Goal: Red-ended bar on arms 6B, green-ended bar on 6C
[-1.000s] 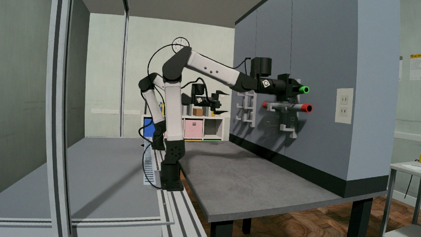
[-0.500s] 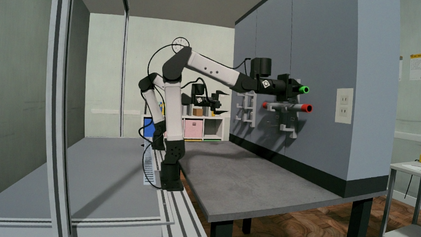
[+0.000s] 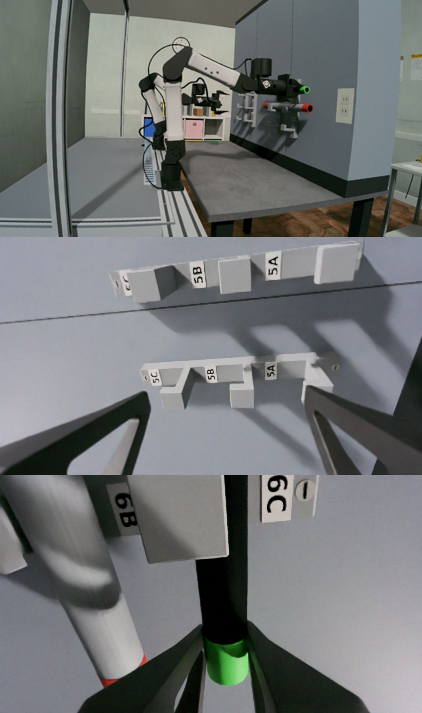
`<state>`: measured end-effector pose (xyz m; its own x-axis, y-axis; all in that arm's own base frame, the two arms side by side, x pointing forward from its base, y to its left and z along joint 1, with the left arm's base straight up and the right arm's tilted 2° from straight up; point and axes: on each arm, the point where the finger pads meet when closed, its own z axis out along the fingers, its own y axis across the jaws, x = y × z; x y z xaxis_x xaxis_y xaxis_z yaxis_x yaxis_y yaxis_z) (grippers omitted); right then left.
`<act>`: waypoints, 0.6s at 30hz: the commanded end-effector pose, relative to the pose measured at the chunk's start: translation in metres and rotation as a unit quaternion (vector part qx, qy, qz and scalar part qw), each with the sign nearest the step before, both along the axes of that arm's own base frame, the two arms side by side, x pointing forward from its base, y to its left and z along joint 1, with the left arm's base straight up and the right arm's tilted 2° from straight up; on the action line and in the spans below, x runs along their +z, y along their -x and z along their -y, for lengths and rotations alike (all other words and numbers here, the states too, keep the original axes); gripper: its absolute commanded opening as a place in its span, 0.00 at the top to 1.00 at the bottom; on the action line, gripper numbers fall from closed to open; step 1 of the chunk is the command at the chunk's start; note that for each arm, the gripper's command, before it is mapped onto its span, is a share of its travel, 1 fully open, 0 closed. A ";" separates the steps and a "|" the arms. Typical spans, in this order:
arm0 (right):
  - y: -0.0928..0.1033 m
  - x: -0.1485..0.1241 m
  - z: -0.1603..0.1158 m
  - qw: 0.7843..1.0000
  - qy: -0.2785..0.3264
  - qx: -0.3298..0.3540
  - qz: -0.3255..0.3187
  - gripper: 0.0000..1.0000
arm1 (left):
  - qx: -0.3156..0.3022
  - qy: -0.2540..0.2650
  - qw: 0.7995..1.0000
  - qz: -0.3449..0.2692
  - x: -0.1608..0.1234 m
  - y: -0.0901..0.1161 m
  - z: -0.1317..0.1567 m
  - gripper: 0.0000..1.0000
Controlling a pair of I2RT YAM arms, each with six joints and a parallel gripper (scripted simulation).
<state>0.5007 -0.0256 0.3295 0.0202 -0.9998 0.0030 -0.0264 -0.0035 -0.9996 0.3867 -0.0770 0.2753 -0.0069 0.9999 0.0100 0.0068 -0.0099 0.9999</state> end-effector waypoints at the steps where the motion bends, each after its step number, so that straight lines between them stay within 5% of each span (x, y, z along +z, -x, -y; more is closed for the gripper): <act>1: 0.005 -0.004 0.003 1.000 -0.008 -0.003 -0.006 1.00 | -0.003 0.005 1.000 0.004 0.003 0.004 -0.001 0.00; 18: 0.005 -0.008 0.003 1.000 -0.008 -0.003 -0.006 1.00 | -0.003 0.005 1.000 0.004 0.003 0.004 -0.001 0.00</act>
<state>0.5003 -0.0257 0.3294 0.0200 -0.9998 0.0025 -0.0169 -0.0028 -0.9999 0.3867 -0.0770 0.2753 -0.0069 0.9999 0.0100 0.0068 -0.0099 0.9999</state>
